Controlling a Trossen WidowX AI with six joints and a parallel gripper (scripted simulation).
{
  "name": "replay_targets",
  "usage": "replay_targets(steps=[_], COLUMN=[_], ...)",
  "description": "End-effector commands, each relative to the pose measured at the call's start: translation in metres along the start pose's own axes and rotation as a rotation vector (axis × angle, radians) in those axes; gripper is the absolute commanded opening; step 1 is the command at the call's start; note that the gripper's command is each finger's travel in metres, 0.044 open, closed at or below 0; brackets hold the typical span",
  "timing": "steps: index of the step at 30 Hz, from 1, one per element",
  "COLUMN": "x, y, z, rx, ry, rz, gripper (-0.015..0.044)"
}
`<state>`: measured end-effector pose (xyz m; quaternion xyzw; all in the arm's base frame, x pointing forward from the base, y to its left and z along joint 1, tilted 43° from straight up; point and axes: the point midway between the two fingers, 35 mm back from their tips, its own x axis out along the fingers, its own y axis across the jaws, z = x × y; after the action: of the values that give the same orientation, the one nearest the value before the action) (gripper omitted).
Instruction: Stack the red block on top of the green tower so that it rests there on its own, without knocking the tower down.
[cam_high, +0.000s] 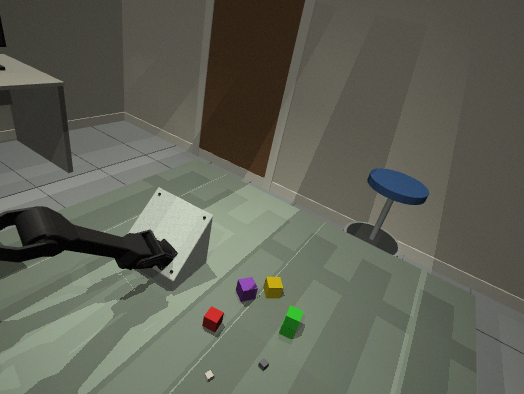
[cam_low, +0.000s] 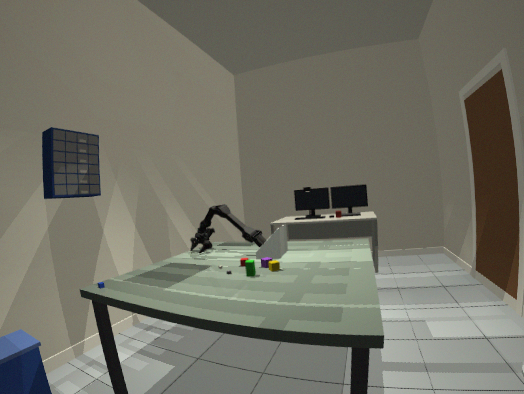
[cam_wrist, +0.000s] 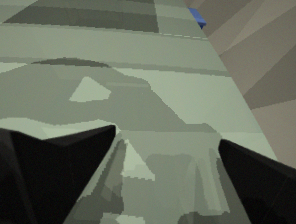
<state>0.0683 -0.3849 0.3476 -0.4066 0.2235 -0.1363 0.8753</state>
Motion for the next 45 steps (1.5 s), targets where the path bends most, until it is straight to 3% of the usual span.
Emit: replay_targets(steps=[1, 18, 31, 45], x=[0.018, 0.111, 0.156, 0.176], y=[0.007, 0.066, 0.139, 0.239], z=[0.012, 0.097, 0.167, 0.202], rx=[0.036, 0.154, 0.239, 0.381], ry=[-0.003, -0.047, -0.082, 0.142], rz=[0.041, 0.283, 0.499, 0.741], gripper=[0.0440, 0.0440, 0.0440, 0.0440])
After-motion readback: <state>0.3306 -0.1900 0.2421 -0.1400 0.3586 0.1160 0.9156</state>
